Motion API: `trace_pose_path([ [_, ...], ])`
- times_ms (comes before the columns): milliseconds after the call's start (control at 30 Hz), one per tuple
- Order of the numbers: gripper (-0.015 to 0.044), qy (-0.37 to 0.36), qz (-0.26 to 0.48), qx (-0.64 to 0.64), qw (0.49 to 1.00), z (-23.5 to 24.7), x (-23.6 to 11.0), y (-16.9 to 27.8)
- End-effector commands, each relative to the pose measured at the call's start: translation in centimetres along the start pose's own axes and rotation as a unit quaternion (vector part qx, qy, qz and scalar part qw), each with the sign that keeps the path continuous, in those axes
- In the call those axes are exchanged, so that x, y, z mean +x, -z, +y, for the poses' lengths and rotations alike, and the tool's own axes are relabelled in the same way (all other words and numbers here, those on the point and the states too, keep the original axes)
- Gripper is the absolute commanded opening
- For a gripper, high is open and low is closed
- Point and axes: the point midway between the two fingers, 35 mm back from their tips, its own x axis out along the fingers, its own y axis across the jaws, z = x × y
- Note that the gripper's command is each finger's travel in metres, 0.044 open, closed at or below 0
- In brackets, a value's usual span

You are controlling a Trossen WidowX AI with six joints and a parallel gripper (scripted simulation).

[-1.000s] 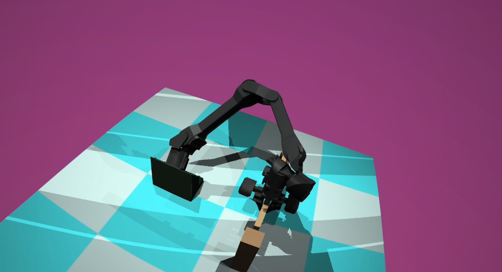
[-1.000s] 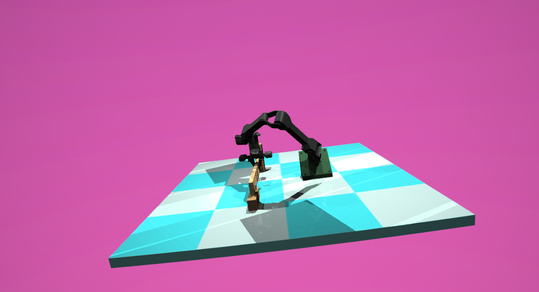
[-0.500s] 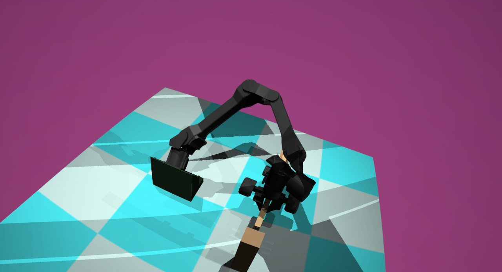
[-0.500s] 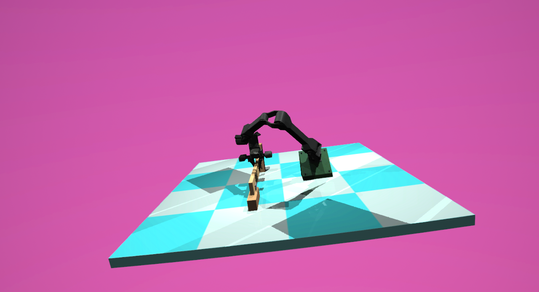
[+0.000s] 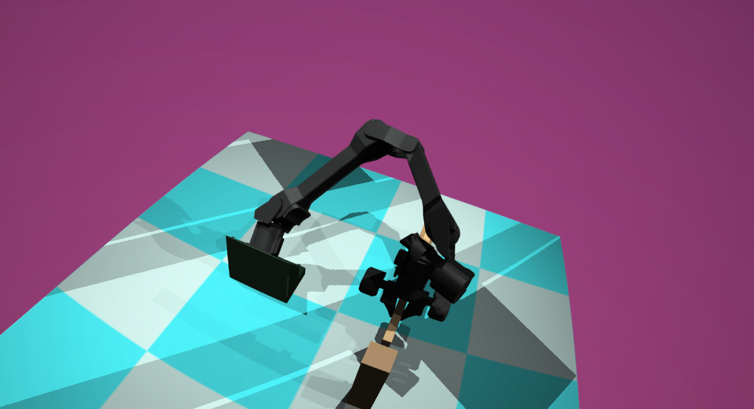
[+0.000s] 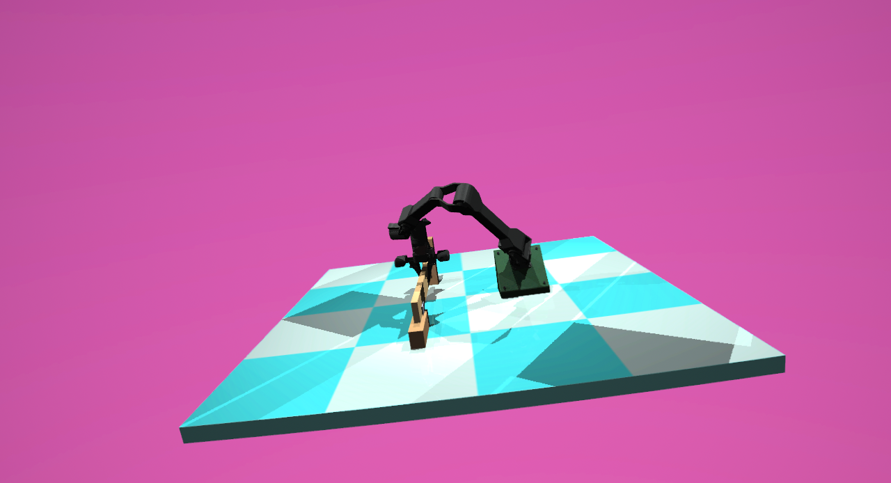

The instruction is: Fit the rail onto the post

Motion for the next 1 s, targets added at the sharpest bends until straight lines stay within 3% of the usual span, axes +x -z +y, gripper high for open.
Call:
trace_pose_path([
  [0, 0.0000, 0.006, 0.001, 0.000, 1.000, -0.16, -0.29, -0.06],
  [967, 0.0000, 0.006, 0.002, 0.000, 1.000, -0.03, -0.59, -0.05],
])
